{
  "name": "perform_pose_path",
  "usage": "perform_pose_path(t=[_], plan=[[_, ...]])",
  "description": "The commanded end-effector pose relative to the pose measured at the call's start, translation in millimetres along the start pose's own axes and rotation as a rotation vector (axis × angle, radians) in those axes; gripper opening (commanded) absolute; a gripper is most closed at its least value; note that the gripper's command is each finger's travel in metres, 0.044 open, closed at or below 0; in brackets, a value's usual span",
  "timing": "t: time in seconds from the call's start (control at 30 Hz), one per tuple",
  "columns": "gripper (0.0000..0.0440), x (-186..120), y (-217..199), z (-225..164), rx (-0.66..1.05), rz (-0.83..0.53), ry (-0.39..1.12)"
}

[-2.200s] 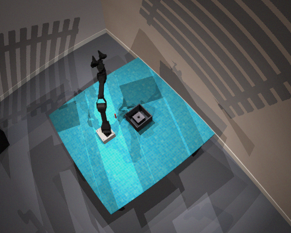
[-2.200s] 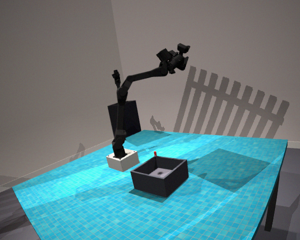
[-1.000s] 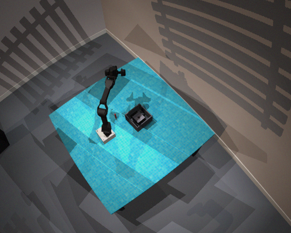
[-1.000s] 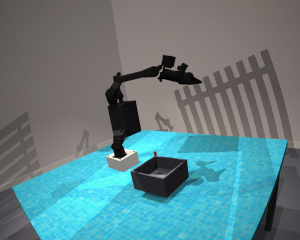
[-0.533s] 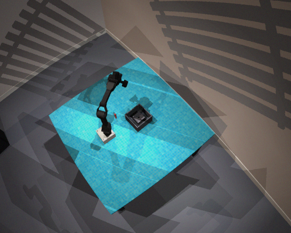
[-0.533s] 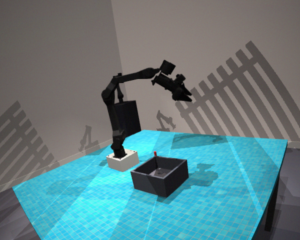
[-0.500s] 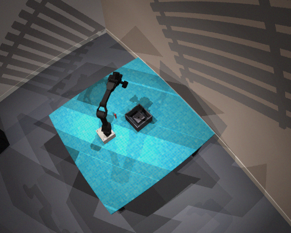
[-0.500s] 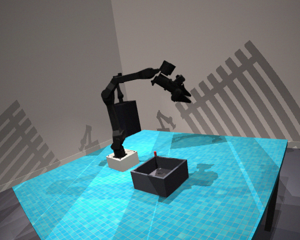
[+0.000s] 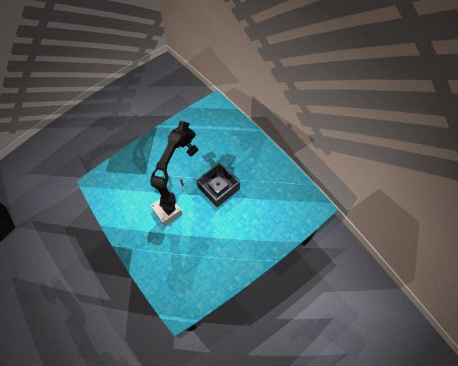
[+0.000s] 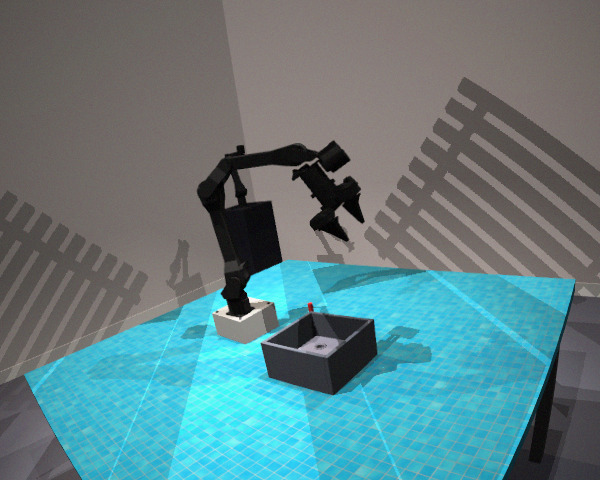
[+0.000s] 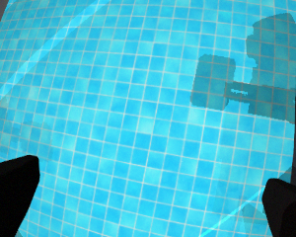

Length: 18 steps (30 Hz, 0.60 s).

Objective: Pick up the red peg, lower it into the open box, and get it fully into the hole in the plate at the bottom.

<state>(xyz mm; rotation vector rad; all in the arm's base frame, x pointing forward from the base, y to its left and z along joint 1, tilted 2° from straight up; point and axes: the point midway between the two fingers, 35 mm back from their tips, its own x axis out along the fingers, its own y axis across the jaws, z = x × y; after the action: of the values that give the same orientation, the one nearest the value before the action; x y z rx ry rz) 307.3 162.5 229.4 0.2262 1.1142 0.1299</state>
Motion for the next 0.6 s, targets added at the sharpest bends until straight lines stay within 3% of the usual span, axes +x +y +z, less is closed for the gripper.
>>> perform_pose_path(t=[0.0,0.57], plan=[[0.044,4.6,-9.8,-16.2,0.064,-0.044,0.055],[0.044,26.5,-56.1,-110.7,0.421,-0.379,0.332]])
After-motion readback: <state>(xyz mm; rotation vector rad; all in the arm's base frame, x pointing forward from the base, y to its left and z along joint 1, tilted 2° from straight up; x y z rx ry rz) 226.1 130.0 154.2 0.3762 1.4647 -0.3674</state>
